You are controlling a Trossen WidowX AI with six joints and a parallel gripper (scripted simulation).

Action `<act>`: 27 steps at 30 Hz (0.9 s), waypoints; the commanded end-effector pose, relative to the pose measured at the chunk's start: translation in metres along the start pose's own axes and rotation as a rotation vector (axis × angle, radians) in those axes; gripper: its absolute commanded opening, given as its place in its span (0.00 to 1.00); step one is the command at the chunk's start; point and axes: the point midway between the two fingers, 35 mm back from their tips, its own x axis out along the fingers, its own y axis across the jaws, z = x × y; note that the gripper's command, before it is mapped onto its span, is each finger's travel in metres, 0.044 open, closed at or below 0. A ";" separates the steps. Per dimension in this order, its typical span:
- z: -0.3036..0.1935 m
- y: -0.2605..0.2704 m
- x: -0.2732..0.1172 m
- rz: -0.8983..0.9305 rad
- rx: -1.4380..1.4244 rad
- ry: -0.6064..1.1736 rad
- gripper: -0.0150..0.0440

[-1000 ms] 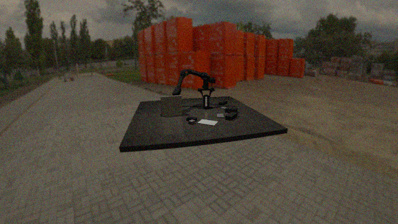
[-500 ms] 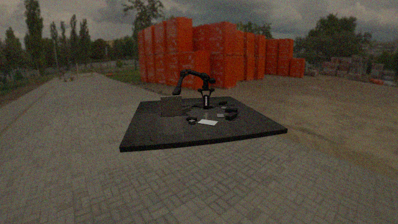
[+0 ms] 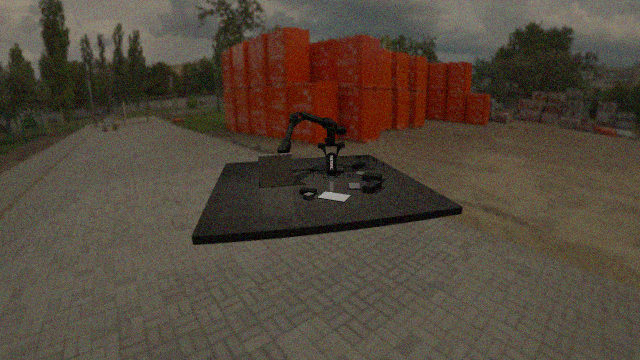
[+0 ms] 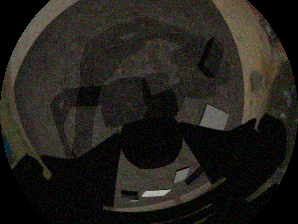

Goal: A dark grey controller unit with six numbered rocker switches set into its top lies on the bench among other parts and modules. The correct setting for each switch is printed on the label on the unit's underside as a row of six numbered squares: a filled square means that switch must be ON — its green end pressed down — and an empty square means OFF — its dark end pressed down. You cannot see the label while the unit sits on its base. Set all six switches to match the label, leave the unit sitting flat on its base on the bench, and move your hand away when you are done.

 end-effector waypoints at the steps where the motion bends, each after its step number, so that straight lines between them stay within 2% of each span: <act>1: 0.002 0.001 0.005 0.010 0.002 0.008 0.83; 27: 0.018 0.001 0.018 0.010 0.001 0.006 0.83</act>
